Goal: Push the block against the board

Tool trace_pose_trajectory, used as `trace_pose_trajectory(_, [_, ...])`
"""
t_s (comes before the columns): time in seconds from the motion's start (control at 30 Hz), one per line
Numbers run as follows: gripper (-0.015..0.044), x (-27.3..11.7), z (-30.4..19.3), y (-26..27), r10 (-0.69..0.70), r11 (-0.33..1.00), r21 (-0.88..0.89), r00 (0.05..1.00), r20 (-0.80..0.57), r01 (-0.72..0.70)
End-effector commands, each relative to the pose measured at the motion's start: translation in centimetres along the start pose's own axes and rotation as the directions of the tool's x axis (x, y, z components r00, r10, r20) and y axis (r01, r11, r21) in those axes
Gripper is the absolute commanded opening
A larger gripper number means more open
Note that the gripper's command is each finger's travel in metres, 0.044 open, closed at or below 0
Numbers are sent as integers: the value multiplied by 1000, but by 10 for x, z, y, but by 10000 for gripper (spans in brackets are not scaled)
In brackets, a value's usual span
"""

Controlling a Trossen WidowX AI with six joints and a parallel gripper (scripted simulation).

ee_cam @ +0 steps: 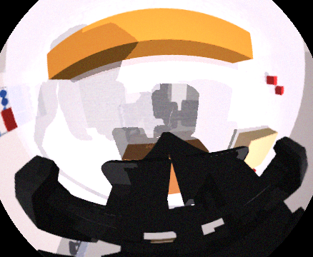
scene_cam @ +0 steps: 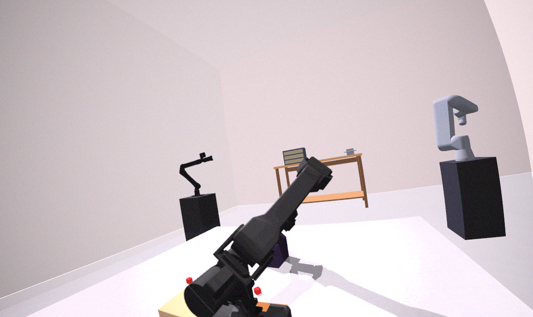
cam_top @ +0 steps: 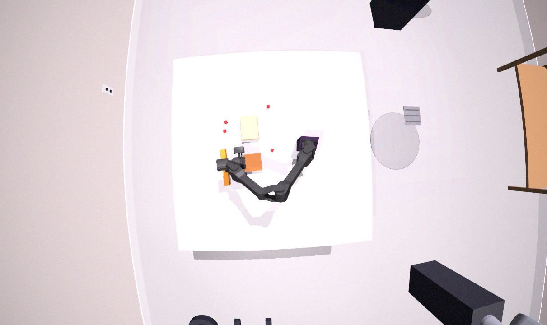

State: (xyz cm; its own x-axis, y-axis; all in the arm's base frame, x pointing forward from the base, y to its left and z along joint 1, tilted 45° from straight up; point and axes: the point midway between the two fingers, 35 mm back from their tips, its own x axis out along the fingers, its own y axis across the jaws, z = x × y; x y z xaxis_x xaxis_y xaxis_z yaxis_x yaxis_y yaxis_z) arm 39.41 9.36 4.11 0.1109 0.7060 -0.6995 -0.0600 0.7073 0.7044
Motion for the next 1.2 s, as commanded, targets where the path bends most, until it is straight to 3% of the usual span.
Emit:
trace_pose_trajectory(0.0, [0, 0, 8, 0, 0, 1000, 3, 1000, 1, 0])
trace_pose_trajectory(0.8, [0, -1, 44, 1, 0, 1000, 1, 1000, 3, 0])
trace_pose_trajectory(0.97, [0, -52, 39, 0, -3, 1000, 2, 1000, 2, 2])
trace_pose_trajectory(1.17, [0, -55, 39, 0, -2, 1000, 2, 1000, 2, 2])
